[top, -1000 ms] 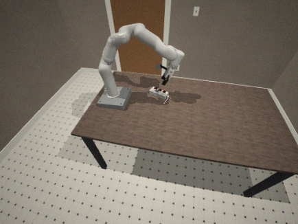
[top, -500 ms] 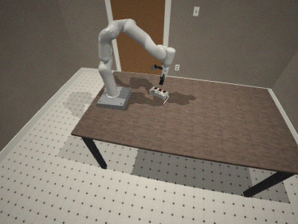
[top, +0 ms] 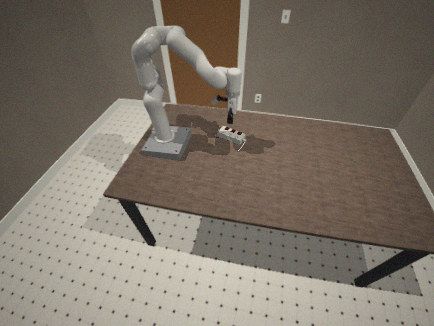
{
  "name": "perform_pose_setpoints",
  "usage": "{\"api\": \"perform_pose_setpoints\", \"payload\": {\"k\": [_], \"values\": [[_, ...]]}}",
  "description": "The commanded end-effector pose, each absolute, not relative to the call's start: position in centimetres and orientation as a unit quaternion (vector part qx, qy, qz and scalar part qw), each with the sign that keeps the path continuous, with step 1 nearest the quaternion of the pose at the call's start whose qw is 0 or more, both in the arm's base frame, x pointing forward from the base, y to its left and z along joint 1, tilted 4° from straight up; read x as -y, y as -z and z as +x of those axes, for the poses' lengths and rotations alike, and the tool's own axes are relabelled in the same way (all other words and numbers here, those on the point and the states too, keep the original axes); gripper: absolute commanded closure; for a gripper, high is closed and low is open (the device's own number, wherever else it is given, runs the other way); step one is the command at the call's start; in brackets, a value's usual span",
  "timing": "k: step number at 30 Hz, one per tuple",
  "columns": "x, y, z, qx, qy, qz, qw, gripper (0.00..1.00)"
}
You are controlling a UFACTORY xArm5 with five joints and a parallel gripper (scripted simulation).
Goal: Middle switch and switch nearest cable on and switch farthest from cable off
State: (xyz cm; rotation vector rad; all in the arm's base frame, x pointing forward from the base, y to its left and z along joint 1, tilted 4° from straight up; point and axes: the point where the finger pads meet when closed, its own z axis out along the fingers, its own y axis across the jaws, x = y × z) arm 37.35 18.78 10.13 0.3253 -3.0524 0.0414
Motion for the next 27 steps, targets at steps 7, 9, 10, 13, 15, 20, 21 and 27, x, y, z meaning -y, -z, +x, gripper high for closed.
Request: {"api": "perform_pose_setpoints", "payload": {"k": [7,9,10,13,15,20,21,27], "values": [[-18.77,-10.3,37.4,0.994,-0.01,0.104,0.026,0.0],[-18.77,-10.3,37.4,0.994,-0.01,0.104,0.026,0.0],[-18.77,-10.3,37.4,0.994,-0.01,0.104,0.026,0.0],[-18.77,-10.3,37.4,0.994,-0.01,0.104,0.026,0.0],[-18.77,-10.3,37.4,0.994,-0.01,0.105,0.026,0.0],[-18.8,-10.26,37.44,0.993,-0.009,0.116,0.026,0.0],[-18.8,-10.26,37.44,0.993,-0.009,0.116,0.026,0.0],[-18.98,-9.98,37.65,0.983,-0.008,0.18,0.027,0.0]]}}
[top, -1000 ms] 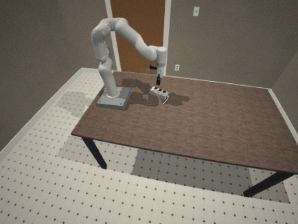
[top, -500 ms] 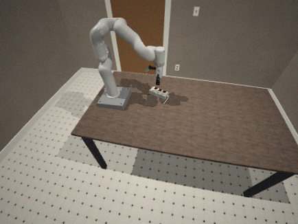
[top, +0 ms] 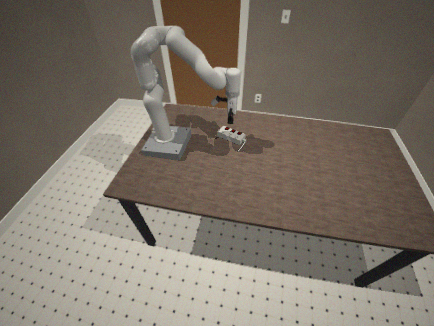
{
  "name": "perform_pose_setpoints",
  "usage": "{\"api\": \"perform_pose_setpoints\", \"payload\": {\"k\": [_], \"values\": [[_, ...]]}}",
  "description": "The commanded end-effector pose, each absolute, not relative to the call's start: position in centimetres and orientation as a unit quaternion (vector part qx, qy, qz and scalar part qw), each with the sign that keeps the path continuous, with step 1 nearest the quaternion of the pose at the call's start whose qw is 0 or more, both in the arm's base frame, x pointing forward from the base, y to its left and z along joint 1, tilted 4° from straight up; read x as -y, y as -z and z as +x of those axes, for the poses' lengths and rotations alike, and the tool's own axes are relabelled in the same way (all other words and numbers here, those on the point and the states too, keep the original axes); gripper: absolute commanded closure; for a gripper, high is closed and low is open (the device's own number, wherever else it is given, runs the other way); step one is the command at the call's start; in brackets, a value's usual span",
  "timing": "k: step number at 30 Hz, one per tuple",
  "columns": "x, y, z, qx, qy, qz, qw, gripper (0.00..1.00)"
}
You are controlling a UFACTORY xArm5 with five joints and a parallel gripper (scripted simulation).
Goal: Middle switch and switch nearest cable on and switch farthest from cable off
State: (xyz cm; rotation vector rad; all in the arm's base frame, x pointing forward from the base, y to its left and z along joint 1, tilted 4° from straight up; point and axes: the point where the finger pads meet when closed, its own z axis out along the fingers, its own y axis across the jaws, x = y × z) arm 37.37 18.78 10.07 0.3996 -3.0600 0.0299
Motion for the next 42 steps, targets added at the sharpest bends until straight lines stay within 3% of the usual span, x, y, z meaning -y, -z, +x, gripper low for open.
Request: {"api": "perform_pose_setpoints", "payload": {"k": [1,28,42], "values": [[-19.0,-9.9,37.7,0.98,-0.007,0.198,0.027,0.0],[-21.1,-6.0,40.1,0.767,0.006,0.641,0.026,0.0],[-22.1,-3.8,41.1,0.542,0.013,0.84,0.023,0.0]]}}
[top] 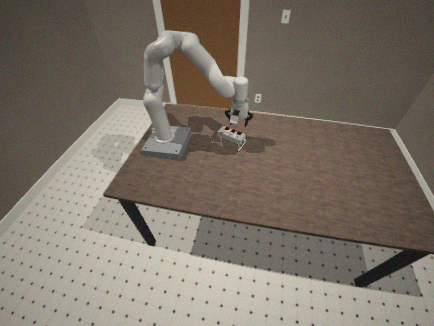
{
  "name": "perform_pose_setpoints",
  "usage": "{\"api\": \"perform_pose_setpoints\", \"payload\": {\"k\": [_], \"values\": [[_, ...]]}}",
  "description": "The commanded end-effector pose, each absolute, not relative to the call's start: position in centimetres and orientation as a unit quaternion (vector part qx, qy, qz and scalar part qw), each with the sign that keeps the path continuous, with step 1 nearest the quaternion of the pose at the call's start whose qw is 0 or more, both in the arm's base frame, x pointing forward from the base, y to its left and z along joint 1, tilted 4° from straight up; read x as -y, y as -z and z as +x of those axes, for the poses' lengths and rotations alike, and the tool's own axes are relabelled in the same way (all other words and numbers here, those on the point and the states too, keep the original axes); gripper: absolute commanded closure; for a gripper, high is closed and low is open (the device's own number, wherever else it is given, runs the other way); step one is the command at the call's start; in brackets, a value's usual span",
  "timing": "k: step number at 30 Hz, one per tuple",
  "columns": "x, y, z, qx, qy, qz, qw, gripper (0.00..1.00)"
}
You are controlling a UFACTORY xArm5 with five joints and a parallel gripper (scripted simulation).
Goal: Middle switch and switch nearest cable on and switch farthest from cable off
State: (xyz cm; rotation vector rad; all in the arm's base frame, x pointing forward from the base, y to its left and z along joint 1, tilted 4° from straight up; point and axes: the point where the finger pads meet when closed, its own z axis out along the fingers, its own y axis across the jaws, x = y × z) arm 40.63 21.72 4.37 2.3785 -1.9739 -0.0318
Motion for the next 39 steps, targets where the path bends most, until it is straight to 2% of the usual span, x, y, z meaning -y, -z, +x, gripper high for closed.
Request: {"api": "perform_pose_setpoints", "payload": {"k": [1,13,14,26,39], "values": [[-22.14,-3.73,41.14,0.525,0.014,0.851,0.023,0.0],[-22.25,-3.47,41.24,0.323,0.019,0.946,0.02,0.0],[-22.25,-3.47,41.24,0.305,0.019,0.952,0.019,1.0],[-22.25,-3.47,41.24,0.086,0.024,0.996,0.016,1.0],[-22.25,-3.47,41.24,0.081,0.025,0.996,0.016,1.0]]}}
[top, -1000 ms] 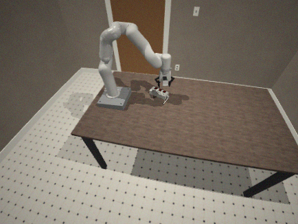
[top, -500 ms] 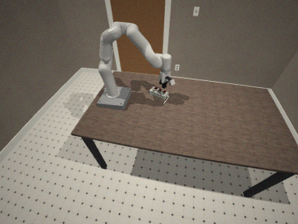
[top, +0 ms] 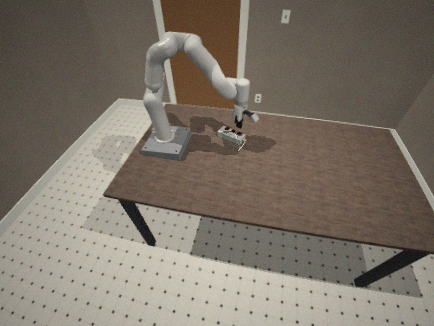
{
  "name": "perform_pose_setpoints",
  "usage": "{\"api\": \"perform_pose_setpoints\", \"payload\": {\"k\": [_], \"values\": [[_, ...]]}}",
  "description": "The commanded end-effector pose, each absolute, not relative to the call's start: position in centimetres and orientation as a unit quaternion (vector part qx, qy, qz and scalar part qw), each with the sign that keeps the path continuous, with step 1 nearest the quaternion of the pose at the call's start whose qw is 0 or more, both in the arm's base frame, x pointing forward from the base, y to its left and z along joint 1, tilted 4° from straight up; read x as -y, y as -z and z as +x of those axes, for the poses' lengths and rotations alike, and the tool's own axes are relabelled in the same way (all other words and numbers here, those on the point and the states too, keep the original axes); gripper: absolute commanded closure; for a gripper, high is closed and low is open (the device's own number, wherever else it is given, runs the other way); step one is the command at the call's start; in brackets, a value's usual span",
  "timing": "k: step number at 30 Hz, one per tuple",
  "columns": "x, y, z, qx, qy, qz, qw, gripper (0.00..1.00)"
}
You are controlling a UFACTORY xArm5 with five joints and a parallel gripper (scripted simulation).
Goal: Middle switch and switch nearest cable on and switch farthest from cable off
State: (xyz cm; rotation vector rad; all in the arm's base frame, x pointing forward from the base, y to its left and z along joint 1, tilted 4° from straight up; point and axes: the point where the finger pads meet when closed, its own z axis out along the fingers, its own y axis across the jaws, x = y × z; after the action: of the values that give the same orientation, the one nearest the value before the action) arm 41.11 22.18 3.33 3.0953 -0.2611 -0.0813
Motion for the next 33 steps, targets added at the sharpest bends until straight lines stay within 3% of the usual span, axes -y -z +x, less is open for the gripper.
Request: {"api": "perform_pose_setpoints", "payload": {"k": [1,33], "values": [[-22.3,-3.5,41.2,0.081,0.025,0.996,0.016,1.0],[-22.4,-2.5,41.1,0.081,0.025,0.996,0.016,1.0]]}}
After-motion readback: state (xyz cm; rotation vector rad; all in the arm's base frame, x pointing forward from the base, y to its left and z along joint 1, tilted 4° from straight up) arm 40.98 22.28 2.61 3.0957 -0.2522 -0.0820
